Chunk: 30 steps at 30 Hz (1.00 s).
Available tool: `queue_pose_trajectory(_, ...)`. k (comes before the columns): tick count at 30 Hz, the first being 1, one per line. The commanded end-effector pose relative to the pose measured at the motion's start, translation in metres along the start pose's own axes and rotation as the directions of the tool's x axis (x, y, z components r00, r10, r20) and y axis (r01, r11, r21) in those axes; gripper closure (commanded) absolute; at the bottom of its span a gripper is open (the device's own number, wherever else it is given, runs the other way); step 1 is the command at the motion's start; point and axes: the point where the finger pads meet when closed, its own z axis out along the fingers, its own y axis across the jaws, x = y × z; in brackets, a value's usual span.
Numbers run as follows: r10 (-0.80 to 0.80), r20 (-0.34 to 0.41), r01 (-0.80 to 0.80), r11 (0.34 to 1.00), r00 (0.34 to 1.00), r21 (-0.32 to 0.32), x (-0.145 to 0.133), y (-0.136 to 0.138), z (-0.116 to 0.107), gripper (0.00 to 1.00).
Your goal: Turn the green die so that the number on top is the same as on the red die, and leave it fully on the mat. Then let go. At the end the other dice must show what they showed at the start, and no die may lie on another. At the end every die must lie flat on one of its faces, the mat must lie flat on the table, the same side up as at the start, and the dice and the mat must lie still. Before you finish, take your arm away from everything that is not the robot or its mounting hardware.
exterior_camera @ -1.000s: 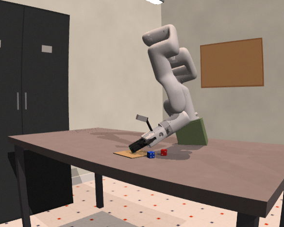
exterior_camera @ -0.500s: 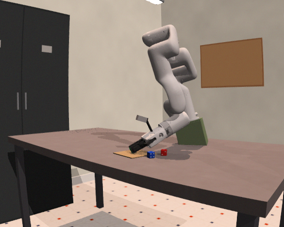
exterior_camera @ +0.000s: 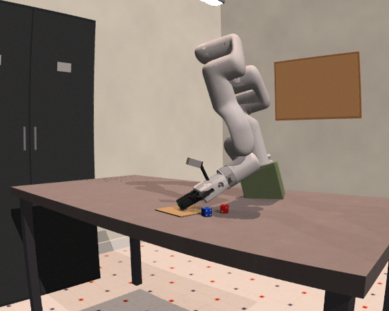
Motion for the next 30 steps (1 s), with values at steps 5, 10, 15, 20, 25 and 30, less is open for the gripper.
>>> queue_pose_trajectory(5, 0.002, -0.001, -0.002, 1.0, 1.0, 0.001, 0.0008, -0.0006, 0.0001, 0.79)
queue_pose_trajectory(10, 0.002, -0.001, -0.002, 1.0, 1.0, 0.001, 0.0008, -0.0006, 0.0001, 0.75)
queue_pose_trajectory(15, 0.002, -0.001, -0.002, 1.0, 1.0, 0.001, 0.0008, -0.0006, 0.0001, 0.71)
queue_pose_trajectory(20, 0.002, -0.001, -0.002, 1.0, 1.0, 0.001, 0.0008, -0.0006, 0.0001, 0.67)
queue_pose_trajectory(25, 0.002, -0.001, -0.002, 1.0, 1.0, 0.001, 0.0008, -0.0006, 0.0001, 0.58)
queue_pose_trajectory(30, 0.002, -0.001, -0.002, 1.0, 1.0, 0.001, 0.0008, -0.0006, 0.0001, 0.58)
